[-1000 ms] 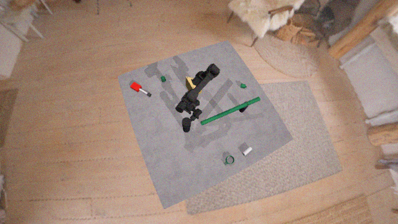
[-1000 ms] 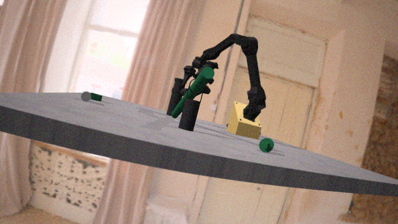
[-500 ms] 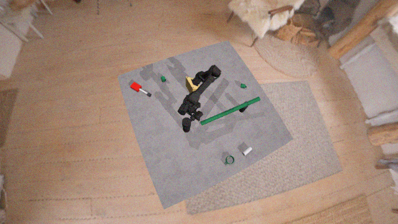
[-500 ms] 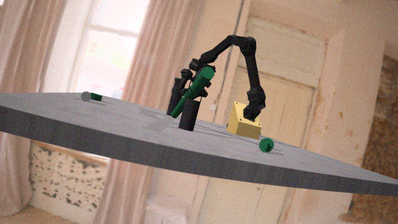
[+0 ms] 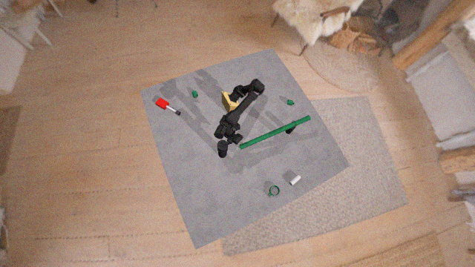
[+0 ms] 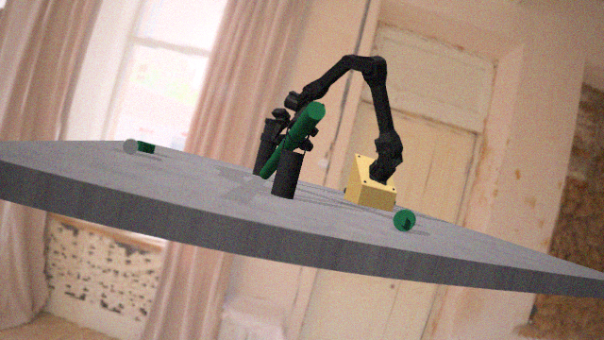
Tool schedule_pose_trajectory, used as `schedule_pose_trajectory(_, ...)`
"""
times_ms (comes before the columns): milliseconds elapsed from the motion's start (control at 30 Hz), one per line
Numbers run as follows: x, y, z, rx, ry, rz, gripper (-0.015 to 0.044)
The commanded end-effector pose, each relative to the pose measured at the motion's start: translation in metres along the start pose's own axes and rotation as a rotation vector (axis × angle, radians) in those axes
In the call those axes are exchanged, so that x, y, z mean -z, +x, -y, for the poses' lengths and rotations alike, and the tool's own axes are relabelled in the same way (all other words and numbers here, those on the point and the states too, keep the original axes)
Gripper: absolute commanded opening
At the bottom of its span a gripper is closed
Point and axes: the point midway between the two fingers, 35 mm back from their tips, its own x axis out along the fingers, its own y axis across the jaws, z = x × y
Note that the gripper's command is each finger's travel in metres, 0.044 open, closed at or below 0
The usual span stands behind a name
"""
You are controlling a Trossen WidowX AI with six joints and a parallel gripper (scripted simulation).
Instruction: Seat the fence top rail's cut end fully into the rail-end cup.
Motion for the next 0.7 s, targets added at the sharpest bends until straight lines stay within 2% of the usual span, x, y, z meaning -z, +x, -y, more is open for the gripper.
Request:
schedule_pose_trajectory(0,-0.0003,0.001,-0.0001,0.005,0.007,0.004,0.023)
schedule_pose_trajectory(133,-0.0003,0.001,-0.0001,0.005,0.007,0.004,0.0125)
schedule_pose_trajectory(233,-0.0003,0.001,-0.0001,0.005,0.007,0.004,0.0105)
schedule_pose_trajectory(367,-0.0002,0.0019,0.0014,0.004,0.024,-0.006,0.0)
schedule_pose_trajectory(667,0.0001,0.0048,0.0065,0.004,0.078,-0.036,0.0)
